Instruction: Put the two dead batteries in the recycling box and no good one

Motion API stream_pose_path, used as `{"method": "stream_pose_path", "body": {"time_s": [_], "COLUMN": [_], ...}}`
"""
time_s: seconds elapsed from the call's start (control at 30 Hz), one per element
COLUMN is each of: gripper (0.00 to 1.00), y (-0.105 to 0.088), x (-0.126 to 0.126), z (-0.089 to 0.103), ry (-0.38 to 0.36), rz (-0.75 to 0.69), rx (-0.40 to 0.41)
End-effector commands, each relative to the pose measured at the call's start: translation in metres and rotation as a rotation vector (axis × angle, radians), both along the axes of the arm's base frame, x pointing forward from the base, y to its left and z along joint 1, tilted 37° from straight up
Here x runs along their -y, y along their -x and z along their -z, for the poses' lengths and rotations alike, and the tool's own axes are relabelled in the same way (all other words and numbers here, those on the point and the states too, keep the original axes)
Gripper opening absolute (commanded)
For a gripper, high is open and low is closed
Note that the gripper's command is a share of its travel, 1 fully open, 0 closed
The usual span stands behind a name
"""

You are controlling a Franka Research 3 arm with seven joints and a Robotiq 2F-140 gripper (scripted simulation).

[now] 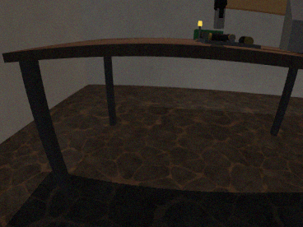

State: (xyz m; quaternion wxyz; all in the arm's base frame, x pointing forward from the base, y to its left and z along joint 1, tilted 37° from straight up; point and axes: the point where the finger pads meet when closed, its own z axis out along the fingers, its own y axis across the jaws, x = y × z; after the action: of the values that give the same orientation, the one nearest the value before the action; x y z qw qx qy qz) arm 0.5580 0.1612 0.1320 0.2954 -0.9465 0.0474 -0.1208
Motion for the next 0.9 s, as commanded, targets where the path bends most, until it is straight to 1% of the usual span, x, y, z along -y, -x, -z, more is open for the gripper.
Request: {"method": "stream_pose_path", "body": {"time_s": [0.0, 0.13, 0.23, 0.5, 0.7, 0.87], "gripper": [0.29, 0.29, 0.29, 0.29, 0.29, 0.29], "y": [-0.003, -0.007, -0.009, -0.009, -0.012, -0.012], "x": [-0.005, -0.015, -0.019, -0.020, -0.024, -0.025], "z": [0.005, 0.019, 0.025, 0.026, 0.032, 0.034], "ry": [0.001, 0.001, 0.001, 0.001, 0.001, 0.001], "rz": [-0.002, -0.002, -0.002, -0.002, -0.002, -0.002], "rx": [0.004, 0.004, 0.004, 0.004, 0.004, 0.004]}}
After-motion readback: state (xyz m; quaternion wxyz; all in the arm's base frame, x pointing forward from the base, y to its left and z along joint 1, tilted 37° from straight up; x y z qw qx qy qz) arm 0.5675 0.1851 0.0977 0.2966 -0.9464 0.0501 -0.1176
